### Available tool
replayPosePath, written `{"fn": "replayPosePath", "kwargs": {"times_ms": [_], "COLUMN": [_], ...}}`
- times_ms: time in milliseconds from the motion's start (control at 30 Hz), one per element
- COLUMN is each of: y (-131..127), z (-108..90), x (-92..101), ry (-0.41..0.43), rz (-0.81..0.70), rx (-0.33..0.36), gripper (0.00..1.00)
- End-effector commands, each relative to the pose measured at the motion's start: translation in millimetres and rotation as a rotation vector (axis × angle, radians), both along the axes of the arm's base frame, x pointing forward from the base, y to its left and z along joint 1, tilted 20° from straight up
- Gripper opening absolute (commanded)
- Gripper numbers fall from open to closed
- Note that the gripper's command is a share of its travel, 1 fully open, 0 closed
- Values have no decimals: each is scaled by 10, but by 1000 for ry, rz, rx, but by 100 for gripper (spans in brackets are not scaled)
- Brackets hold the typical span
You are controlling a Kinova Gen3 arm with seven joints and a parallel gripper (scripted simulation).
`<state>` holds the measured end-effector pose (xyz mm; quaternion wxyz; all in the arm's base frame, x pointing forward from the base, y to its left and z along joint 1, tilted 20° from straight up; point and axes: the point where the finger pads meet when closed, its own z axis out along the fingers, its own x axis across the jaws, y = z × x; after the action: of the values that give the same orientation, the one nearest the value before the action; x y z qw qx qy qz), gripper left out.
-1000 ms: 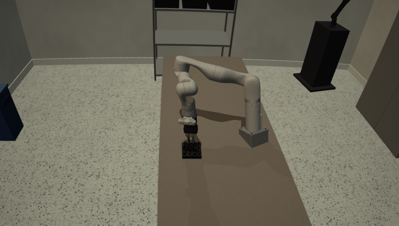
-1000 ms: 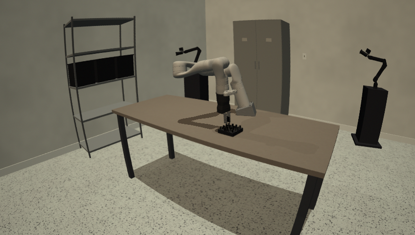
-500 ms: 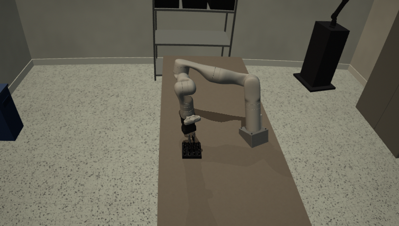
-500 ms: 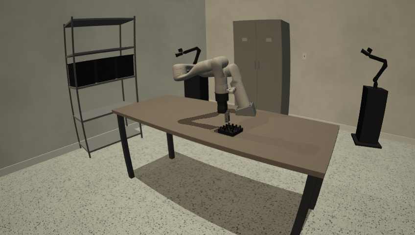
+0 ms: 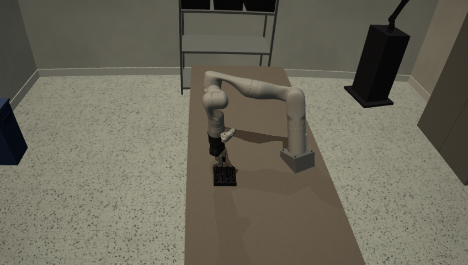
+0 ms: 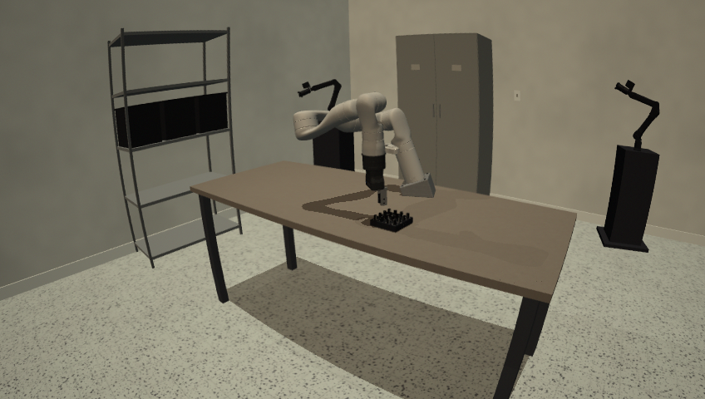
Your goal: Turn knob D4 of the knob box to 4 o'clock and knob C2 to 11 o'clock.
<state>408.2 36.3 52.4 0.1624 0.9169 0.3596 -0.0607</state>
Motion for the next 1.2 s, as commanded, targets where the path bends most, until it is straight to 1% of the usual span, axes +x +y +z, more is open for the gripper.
{"fn": "replayPosePath", "kwargs": {"times_ms": [0, 233, 467, 533, 833, 1167], "y": [1, -35, -63, -63, -82, -87], "z": [13, 89, 149, 149, 194, 205], "x": [6, 80, 146, 146, 197, 210], "ry": [24, 70, 101, 101, 120, 125], "rz": [60, 267, 413, 413, 513, 538], "rx": [4, 0, -7, -7, -14, -16], "gripper": [46, 46, 46, 46, 46, 46]}}
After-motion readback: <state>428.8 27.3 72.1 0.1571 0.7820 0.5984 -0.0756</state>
